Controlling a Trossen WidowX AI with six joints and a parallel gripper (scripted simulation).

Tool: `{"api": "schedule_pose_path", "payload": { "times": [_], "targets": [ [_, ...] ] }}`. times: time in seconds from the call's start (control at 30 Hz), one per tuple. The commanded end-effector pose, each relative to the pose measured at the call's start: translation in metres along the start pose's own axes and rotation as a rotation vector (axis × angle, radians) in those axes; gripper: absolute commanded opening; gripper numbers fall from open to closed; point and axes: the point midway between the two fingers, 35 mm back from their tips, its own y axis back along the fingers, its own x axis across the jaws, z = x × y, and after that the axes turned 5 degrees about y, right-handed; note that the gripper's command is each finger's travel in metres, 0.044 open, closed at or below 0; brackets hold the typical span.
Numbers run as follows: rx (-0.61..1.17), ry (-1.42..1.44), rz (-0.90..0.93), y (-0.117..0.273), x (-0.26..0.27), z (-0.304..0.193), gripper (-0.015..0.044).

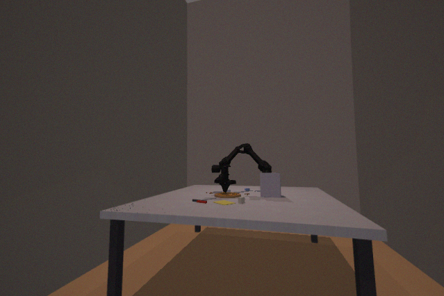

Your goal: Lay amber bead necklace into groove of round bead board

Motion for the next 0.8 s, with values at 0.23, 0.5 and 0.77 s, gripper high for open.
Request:
{"api": "schedule_pose_path", "payload": {
  "times": [0.23, 0.5, 0.77],
  "targets": [
    [0.000, -0.001, -0.001, 0.0003, -0.0003, 0.0001, 0.0000],
    [0.000, 0.000, 0.000, 0.0007, -0.0002, 0.0000, 0.0000],
    [0.005, 0.006, 0.000, 0.0060, -0.0007, -0.0010, 0.0000]
  ]
}}
